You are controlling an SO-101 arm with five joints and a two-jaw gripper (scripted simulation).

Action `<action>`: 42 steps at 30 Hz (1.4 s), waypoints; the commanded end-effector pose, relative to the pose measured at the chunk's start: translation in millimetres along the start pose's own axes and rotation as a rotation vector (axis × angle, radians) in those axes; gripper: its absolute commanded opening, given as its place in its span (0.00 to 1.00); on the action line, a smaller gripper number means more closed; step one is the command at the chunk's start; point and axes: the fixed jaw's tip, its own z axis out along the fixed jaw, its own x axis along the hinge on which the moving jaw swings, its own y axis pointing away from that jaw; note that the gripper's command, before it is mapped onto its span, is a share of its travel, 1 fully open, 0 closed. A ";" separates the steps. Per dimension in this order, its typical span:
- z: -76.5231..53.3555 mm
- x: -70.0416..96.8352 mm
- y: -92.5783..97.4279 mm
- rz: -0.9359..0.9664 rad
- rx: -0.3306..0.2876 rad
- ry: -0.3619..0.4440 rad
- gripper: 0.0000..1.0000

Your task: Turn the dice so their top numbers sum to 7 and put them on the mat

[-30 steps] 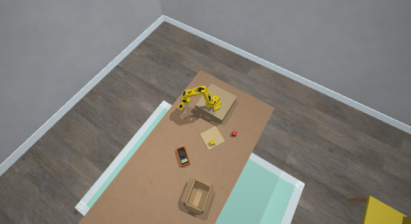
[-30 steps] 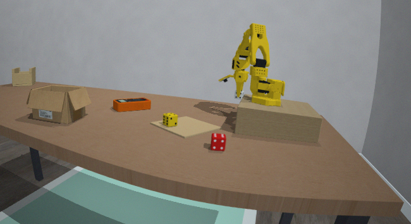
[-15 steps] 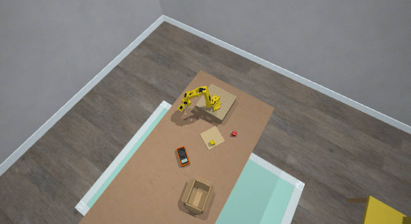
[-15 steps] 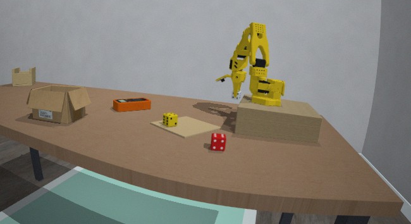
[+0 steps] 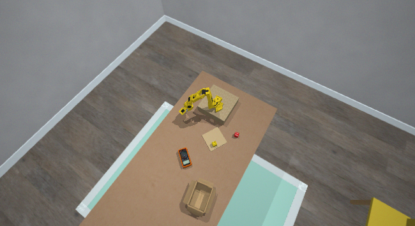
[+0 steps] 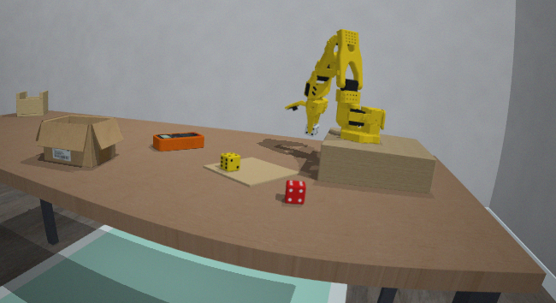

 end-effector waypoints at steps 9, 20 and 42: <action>-0.4 -30.5 25.4 0.127 0.111 -0.243 0.00; -5.5 -40.8 39.0 0.188 0.122 -0.362 0.00; -2.8 -55.6 44.8 0.213 0.128 -0.465 0.00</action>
